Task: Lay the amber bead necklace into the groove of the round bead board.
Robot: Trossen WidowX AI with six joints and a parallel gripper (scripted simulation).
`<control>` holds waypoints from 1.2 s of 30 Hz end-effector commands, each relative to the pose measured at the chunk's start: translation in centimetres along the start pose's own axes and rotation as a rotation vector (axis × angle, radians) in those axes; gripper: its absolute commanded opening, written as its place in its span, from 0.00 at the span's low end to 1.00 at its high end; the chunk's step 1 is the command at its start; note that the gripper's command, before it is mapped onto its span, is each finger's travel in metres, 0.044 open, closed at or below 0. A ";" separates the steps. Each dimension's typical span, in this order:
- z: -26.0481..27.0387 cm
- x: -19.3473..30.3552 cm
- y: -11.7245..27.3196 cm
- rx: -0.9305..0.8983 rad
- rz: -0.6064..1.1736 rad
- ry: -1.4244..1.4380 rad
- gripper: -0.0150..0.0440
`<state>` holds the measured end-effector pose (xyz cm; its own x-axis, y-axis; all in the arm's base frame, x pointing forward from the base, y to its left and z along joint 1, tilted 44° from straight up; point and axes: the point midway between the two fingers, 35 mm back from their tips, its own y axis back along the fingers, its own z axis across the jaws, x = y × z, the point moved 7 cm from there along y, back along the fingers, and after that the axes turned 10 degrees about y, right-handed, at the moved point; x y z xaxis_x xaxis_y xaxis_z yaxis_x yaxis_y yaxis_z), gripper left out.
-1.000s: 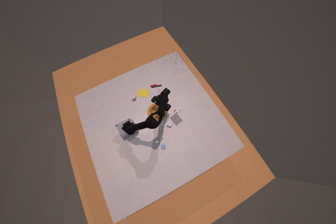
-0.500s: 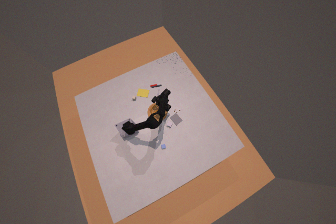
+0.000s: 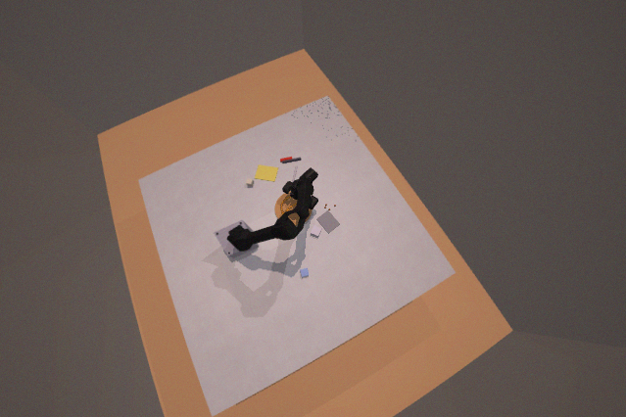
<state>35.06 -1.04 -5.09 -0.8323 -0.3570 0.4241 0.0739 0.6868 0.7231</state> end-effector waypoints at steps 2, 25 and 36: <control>0.0 0.0 0.0 0.000 0.000 0.000 0.37; 0.0 0.0 0.0 0.000 0.000 0.000 0.25; 0.0 0.0 0.0 0.000 0.000 0.000 0.25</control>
<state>35.03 -1.05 -5.11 -0.8320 -0.3569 0.4248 0.0745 0.6869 0.7230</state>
